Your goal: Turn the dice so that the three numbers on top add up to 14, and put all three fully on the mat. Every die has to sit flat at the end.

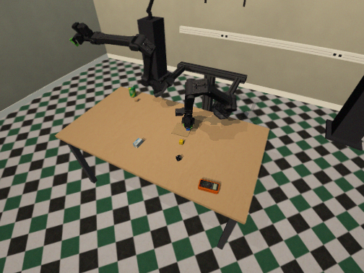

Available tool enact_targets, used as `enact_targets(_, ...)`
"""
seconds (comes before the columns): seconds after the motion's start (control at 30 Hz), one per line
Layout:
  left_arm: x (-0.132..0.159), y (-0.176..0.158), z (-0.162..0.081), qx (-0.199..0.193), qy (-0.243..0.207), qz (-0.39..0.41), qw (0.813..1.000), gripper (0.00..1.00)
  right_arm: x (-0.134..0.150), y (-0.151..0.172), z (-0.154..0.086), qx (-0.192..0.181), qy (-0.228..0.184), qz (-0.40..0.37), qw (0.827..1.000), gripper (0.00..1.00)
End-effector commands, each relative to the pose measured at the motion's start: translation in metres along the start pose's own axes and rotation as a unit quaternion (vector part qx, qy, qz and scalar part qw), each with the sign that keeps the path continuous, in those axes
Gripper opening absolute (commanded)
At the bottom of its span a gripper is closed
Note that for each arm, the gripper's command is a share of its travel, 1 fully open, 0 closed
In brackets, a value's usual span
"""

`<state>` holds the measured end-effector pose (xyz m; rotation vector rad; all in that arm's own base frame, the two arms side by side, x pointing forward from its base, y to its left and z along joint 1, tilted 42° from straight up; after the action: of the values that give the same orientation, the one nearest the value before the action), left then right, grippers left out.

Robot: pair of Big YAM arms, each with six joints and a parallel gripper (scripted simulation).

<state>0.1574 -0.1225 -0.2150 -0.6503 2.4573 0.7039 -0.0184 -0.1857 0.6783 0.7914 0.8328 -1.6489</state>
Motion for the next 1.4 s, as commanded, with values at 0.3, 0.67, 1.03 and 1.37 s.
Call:
enact_targets(0.3,-0.0026,-0.0078,0.0008,0.015,0.001,0.004,1.000,0.26,-0.0172,-0.0048,-0.0090,0.007,-0.026,0.004,1.000,1.00)
enact_targets(0.67,-0.0026,-0.0079,0.0008,0.015,0.001,0.004,1.000,0.26,-0.0172,-0.0048,-0.0090,0.007,-0.026,0.004,1.000,1.00)
enact_targets(1.03,-0.0026,-0.0079,0.0008,0.015,0.001,0.004,1.000,0.26,-0.0172,-0.0048,-0.0090,0.007,-0.026,0.004,1.000,1.00)
enact_targets(1.37,0.0013,-0.0106,0.0007,0.018,-0.001,0.003,1.000,0.26,-0.0172,-0.0048,-0.0090,0.007,-0.026,0.004,1.000,1.00)
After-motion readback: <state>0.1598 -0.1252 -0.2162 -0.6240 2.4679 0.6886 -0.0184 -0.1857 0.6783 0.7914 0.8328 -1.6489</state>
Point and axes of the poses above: on each arm, the point where the finger pads meet when closed, its own z axis out along the fingers, its own y axis across the jaws, x = y × z, the point moved 8 cm from there along -z, back along the fingers, and after that the axes turned 8 degrees about -z, right-handed, at the moved point
